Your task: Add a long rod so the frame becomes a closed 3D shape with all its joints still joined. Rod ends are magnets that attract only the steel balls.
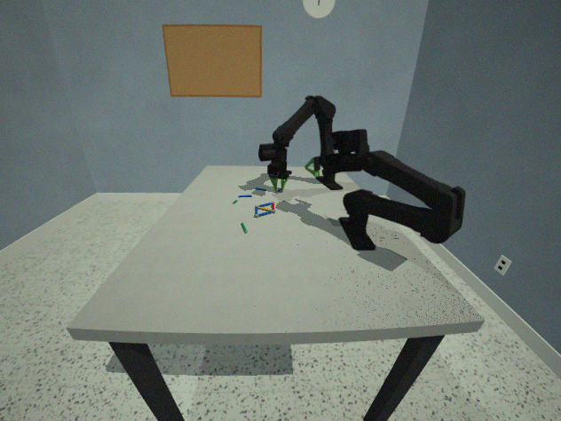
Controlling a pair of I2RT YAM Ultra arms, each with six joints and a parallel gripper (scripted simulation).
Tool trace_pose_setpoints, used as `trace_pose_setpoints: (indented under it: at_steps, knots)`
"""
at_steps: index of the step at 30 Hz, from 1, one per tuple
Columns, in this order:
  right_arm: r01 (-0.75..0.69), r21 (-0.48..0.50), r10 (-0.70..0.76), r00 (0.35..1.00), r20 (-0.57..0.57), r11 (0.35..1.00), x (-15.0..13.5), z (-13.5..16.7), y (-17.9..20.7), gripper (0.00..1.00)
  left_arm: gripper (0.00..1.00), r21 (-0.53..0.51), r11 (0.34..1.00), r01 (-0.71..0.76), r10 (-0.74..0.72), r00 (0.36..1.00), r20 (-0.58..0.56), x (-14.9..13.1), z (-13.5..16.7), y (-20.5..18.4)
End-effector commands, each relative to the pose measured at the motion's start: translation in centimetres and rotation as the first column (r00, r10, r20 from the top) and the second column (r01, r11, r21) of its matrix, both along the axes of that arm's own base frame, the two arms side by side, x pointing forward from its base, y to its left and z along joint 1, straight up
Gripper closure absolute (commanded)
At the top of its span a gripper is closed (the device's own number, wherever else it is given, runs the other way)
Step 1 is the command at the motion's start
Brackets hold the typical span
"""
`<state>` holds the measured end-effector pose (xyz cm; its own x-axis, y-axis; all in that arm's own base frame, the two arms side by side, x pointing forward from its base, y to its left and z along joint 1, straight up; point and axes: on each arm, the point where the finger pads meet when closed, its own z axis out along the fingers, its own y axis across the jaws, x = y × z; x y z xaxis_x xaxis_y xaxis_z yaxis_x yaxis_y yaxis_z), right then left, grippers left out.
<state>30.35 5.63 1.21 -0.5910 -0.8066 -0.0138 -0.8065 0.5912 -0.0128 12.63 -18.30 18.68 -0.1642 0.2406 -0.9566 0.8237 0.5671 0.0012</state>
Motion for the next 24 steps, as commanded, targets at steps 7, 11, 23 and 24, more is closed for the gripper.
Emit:
trace_pose_setpoints:
  at_steps: [7, 11, 23, 24]
  knots:
    - [0.014, -0.001, -0.014, 1.0, -0.006, 1.0, 0.0, -0.7, -0.1, 0.67, 0.0, -0.019, 1.0, 0.003, -0.002, 1.0, 0.011, -0.1, 0.6, 0.0]
    - [0.01, -0.002, -0.01, 1.0, -0.013, 1.0, -0.2, -0.7, -0.2, 0.67, 0.0, -0.019, 1.0, 0.003, -0.002, 1.0, 0.011, -0.1, 0.6, 0.0]
    - [0.008, -0.001, -0.008, 1.0, -0.008, 1.0, 0.3, 0.1, 0.1, 0.89, 0.0, -0.019, 1.0, 0.003, -0.002, 1.0, 0.011, -0.1, 0.6, 0.0]
    - [0.008, -0.001, -0.008, 1.0, -0.008, 1.0, 0.3, 0.1, 0.1, 0.89, 0.0, -0.019, 1.0, 0.003, -0.002, 1.0, 0.011, -0.1, 0.6, 0.0]
